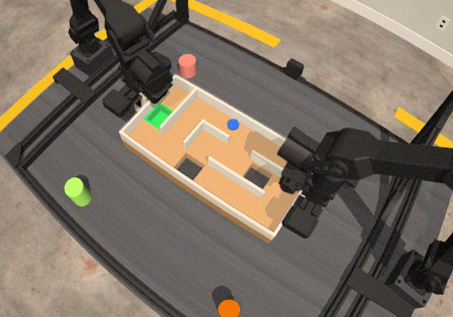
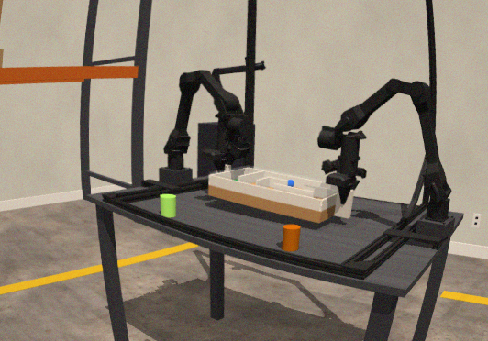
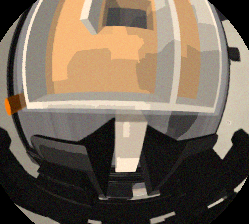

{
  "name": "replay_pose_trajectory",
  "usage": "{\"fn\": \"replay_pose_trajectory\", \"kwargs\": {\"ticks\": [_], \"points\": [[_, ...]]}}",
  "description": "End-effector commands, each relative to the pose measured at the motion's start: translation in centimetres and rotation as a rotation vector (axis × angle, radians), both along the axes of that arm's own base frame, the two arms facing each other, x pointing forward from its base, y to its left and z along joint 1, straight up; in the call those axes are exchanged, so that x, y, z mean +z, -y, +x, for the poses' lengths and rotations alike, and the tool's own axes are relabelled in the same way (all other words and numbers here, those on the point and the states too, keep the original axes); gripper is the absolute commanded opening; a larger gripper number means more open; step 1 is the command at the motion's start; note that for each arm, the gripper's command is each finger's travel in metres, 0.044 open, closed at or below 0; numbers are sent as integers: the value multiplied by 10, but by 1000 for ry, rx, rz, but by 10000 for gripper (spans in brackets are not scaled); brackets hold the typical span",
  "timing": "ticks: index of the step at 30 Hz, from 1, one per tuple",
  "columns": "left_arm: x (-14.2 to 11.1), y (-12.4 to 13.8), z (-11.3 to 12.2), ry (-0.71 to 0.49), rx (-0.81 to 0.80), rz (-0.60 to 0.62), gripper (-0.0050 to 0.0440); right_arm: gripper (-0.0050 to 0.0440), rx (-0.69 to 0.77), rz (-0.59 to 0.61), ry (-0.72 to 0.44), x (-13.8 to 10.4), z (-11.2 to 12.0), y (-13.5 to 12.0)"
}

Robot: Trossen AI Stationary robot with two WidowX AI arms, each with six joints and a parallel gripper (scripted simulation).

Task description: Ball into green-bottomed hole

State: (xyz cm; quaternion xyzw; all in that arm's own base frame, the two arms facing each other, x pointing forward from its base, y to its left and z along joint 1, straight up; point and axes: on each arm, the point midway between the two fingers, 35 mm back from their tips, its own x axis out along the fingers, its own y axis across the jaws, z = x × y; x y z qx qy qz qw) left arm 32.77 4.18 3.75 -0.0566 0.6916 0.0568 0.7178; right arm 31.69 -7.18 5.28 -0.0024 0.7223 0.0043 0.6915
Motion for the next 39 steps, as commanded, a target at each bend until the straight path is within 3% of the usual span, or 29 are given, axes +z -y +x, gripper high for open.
{"fn": "replay_pose_trajectory", "kwargs": {"ticks": [1, 9, 19, 31, 39], "points": [[5, 0, -1, -3, 1, -10, 20, 20, 1, 10, 11, -1, 1, 1], [24, 0, 2, -84, 1, -21, 20, 20, 1, 8, 93, -20, -2, 1], [25, 0, 2, -89, 1, -8, 20, 20, 1, -6, 96, -21, -3, 0], [1, 1, -2, 10, 1, 14, 20, 20, 2, -12, -6, 3, 1, 0], [2, 1, -2, 7, 1, 13, 20, 20, 2, -11, -2, 2, 1, 0]]}}
